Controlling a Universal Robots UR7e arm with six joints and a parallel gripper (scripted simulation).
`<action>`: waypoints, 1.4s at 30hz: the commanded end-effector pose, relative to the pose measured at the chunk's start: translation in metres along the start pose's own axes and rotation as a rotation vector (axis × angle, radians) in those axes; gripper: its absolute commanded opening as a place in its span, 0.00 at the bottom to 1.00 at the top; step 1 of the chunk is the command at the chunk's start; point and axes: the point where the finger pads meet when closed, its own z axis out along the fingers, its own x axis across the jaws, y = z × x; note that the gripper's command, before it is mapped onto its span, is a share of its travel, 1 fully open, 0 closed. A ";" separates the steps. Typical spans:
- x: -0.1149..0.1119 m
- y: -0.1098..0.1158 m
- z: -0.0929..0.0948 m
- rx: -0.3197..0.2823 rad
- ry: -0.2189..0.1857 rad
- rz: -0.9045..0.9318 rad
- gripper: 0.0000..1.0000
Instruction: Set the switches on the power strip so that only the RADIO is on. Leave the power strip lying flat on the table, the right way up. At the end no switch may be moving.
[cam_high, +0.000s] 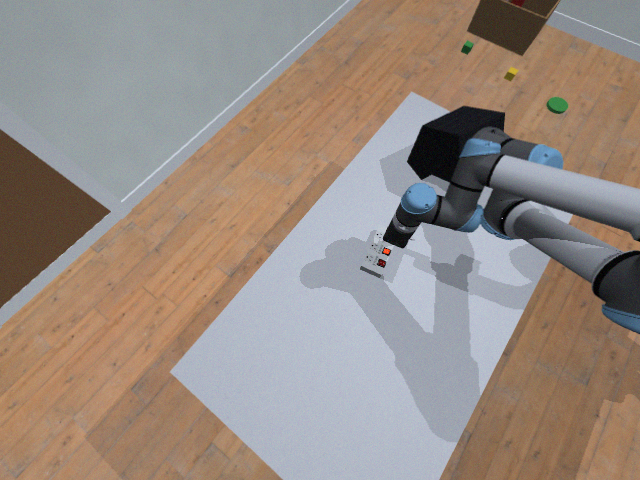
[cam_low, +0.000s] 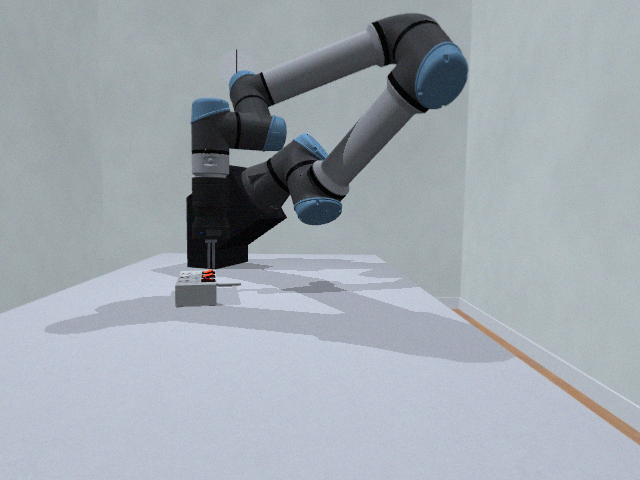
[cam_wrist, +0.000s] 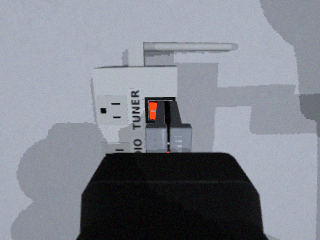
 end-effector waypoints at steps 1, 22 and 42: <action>0.002 -0.002 0.004 0.001 0.005 0.004 0.00; 0.001 -0.002 0.010 0.001 0.004 0.004 0.00; 0.001 -0.002 0.010 0.001 0.004 0.004 0.00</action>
